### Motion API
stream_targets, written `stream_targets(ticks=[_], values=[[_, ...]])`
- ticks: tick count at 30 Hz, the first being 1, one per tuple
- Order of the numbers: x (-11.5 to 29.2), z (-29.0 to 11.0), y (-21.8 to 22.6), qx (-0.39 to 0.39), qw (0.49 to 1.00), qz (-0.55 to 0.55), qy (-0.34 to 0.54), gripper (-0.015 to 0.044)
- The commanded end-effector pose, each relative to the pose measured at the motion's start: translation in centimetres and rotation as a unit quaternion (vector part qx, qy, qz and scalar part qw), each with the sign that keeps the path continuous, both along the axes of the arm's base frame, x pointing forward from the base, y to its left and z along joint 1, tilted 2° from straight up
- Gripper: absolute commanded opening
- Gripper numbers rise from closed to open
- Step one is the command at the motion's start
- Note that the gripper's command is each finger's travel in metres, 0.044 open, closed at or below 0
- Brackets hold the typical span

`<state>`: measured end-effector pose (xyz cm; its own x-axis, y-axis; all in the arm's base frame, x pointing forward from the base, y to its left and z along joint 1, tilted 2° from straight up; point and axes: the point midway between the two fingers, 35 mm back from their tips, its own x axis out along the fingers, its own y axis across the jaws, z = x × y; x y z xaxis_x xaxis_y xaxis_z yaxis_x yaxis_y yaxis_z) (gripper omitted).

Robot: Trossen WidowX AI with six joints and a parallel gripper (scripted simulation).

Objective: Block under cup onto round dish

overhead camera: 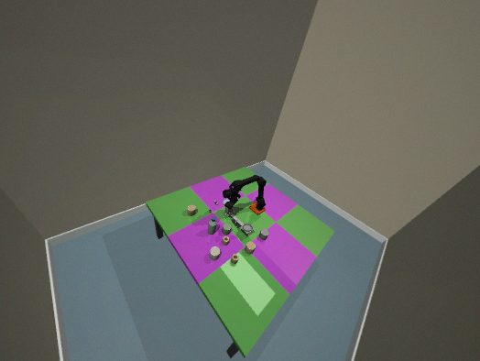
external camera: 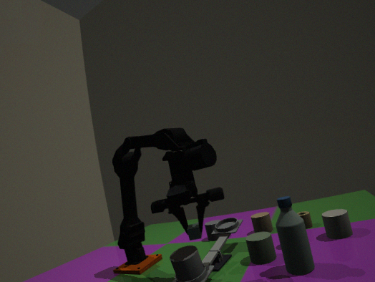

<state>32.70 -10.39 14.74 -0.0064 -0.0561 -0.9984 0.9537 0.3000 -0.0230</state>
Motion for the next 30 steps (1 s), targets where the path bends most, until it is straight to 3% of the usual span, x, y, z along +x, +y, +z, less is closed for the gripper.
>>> stream_targets(ticks=[1, 18, 30], values=[[-1.3, -0.7, -2.7, 0.001, 1.000, 0.000, 0.001, 0.0000], [-9.9, -4.2, -13.4, 0.006, 1.000, -0.005, 0.003, 0.0000], [-10.9, -7.0, -14.3, 0.006, 1.000, -0.005, 0.003, 0.0000]])
